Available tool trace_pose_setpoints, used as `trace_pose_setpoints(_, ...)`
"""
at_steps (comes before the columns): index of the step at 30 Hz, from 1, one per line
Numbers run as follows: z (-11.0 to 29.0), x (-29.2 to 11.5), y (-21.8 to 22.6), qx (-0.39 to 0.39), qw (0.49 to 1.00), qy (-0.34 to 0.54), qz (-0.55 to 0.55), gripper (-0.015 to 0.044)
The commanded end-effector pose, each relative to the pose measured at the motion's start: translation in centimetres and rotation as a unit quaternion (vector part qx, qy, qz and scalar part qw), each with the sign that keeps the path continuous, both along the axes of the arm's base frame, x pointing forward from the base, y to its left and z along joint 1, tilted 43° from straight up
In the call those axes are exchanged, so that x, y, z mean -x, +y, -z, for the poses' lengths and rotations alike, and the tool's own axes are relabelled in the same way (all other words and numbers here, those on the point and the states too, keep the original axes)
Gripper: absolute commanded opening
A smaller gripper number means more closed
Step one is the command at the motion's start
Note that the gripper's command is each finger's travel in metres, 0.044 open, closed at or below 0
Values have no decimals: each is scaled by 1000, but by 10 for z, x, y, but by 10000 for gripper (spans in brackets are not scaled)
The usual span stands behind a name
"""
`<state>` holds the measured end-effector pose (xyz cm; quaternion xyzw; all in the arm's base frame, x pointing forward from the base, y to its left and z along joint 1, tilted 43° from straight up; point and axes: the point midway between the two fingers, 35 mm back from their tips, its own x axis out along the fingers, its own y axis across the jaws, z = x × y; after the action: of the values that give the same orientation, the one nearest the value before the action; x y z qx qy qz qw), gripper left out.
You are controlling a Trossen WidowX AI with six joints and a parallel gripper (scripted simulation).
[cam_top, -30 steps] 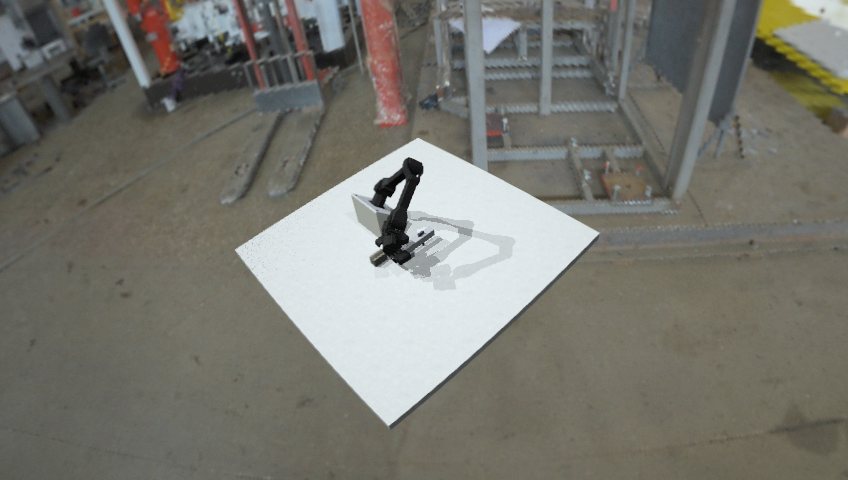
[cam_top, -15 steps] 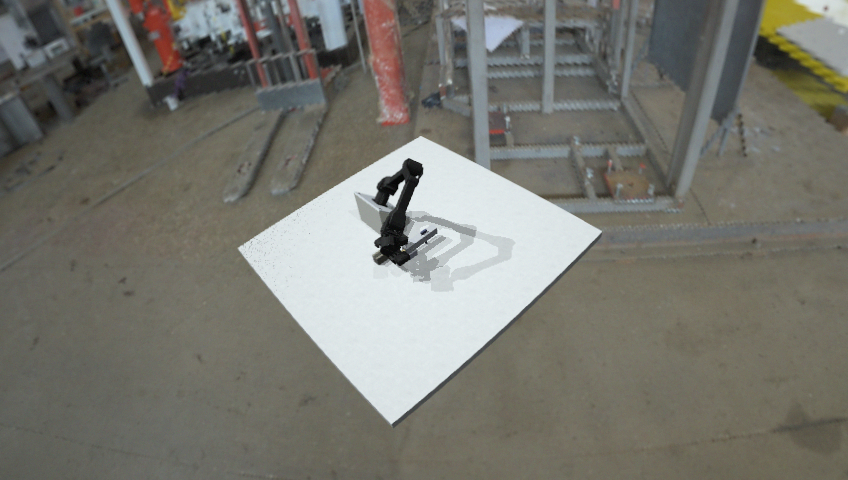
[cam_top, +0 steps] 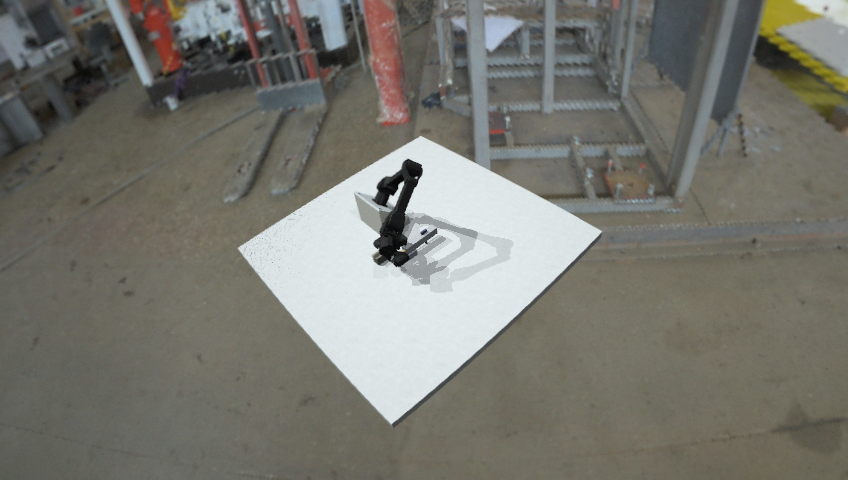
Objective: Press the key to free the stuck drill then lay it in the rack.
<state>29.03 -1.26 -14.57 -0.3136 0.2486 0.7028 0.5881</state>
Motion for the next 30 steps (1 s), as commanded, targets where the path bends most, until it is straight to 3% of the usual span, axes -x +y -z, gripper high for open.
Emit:
trace_pose_setpoints(1,0,0,1,1,1000,0,1,341)
trace_pose_setpoints(5,-2,0,4,2,1000,-3,2,440)
trace_pose_setpoints(30,-6,1,13,2,1000,-3,2,440)
